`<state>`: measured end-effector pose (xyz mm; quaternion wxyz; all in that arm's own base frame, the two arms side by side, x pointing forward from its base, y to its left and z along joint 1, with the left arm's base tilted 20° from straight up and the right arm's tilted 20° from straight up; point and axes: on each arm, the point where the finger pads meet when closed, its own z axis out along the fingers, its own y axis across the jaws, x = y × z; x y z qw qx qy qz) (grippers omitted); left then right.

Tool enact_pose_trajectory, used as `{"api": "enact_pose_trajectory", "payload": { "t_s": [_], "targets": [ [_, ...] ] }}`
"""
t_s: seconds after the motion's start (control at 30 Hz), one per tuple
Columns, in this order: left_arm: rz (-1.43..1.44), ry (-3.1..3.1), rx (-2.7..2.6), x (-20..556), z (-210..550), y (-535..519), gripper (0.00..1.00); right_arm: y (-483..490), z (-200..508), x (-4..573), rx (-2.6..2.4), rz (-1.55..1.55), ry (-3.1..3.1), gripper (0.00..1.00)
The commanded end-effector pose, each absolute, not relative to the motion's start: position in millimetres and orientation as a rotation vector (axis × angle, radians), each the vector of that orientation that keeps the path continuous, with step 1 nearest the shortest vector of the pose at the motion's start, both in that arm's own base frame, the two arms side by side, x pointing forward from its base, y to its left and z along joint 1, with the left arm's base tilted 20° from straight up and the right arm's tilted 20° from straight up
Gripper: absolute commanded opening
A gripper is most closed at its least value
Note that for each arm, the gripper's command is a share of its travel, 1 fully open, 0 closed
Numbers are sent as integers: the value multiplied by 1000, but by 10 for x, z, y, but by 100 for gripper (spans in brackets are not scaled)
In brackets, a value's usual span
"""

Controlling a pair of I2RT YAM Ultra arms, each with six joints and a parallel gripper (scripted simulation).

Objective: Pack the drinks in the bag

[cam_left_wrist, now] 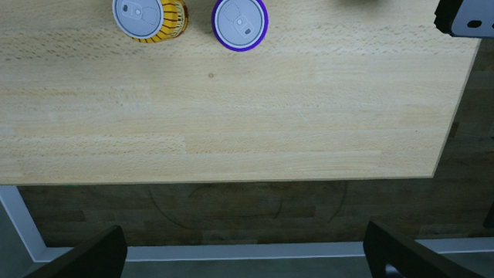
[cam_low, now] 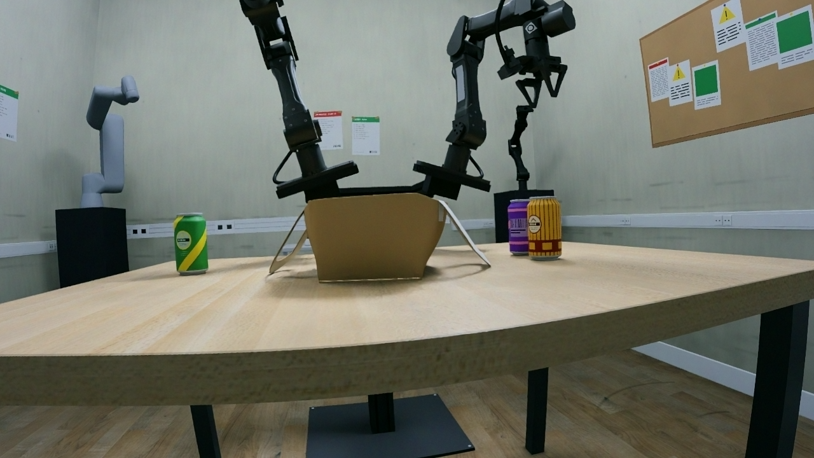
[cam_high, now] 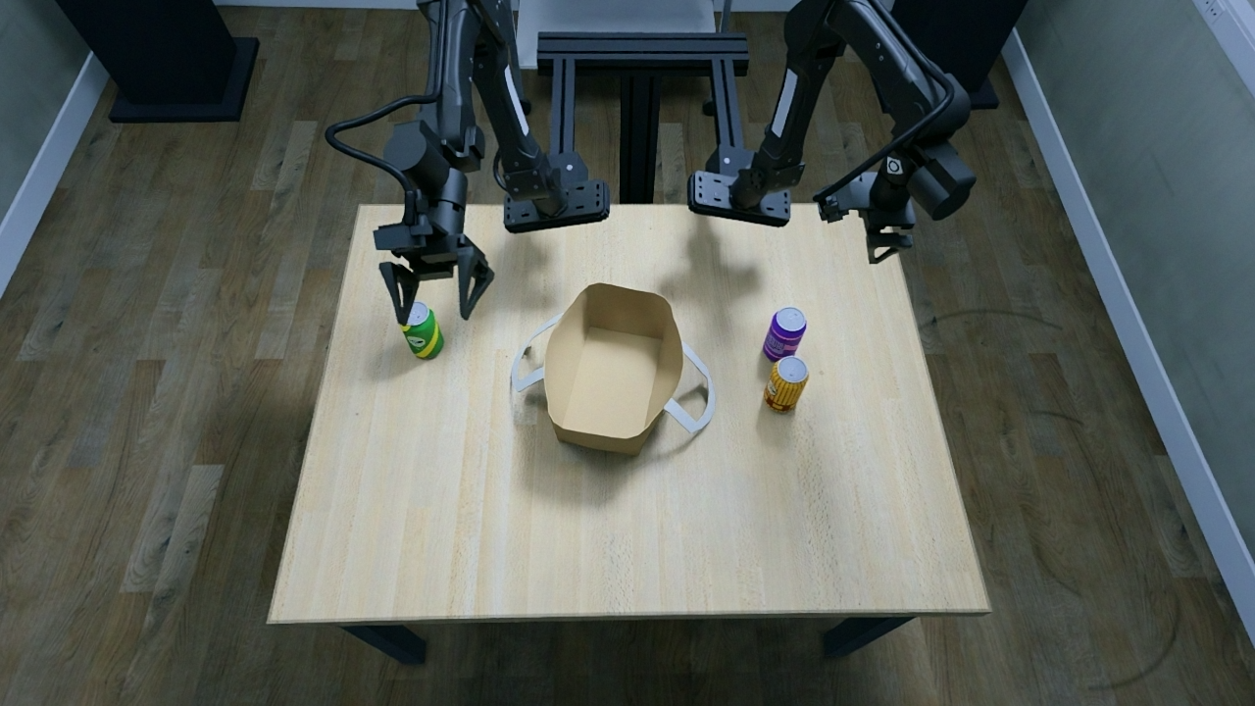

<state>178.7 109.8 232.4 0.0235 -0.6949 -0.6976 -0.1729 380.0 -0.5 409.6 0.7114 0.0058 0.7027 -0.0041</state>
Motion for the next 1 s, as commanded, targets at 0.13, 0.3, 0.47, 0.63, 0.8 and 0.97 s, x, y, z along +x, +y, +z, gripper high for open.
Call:
{"api": "enact_pose_trajectory", "payload": {
  "t_s": [0.13, 0.3, 0.47, 0.63, 0.8, 0.97],
  "targets": [
    [-532, -2169, -2177, 1738, 2337, 1011, 100, 53, 4364, 3706, 0, 13, 1503, 84],
    [-543, -2173, -2175, 1752, 2329, 1014, 100, 51, 4358, 3705, 1, 12, 1504, 84],
    [-562, -2176, -2175, 1786, 2328, 1027, 100, 51, 4349, 3705, 2, 12, 1507, 84],
    [-553, -2177, -2172, 1752, 2357, 1017, 100, -227, 3602, 3914, -76, -109, 1693, 84],
    [-553, -2177, -2172, 1752, 2357, 1017, 100, -579, 3300, 3949, -173, -225, 1763, 84],
    [-553, -2176, -2173, 1752, 2357, 1017, 100, -974, 2878, 3909, -222, -306, 1869, 84]
  ]
}}
